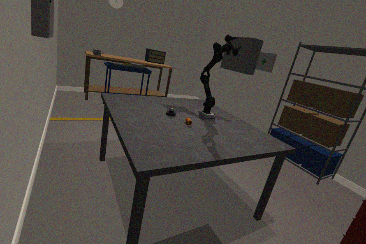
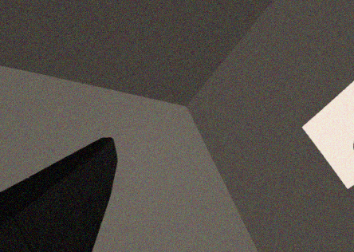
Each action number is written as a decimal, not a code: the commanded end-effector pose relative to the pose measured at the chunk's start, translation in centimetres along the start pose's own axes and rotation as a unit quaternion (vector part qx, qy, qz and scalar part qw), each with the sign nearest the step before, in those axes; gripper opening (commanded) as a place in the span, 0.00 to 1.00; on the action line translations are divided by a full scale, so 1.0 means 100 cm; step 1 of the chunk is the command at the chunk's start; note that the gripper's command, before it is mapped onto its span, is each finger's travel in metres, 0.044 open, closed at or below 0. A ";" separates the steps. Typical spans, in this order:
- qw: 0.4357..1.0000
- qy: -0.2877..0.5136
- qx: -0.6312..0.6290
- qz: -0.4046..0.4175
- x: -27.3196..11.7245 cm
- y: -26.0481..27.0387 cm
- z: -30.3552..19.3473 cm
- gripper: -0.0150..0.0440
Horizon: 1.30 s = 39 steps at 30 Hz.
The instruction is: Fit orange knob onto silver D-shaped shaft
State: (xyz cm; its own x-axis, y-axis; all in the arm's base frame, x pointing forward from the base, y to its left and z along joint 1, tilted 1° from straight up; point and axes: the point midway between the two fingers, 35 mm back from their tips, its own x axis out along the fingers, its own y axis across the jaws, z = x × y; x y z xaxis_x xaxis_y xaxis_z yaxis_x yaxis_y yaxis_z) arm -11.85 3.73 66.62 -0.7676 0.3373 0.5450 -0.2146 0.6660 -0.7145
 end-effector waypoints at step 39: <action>-0.223 0.537 0.407 -0.705 -0.529 0.344 -0.208 1.00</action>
State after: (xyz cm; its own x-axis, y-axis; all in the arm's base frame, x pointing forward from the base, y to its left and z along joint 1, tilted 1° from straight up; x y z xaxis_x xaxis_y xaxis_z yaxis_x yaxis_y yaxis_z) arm 32.68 25.46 27.35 0.5047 0.6527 -0.5651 0.2565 0.5116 0.8200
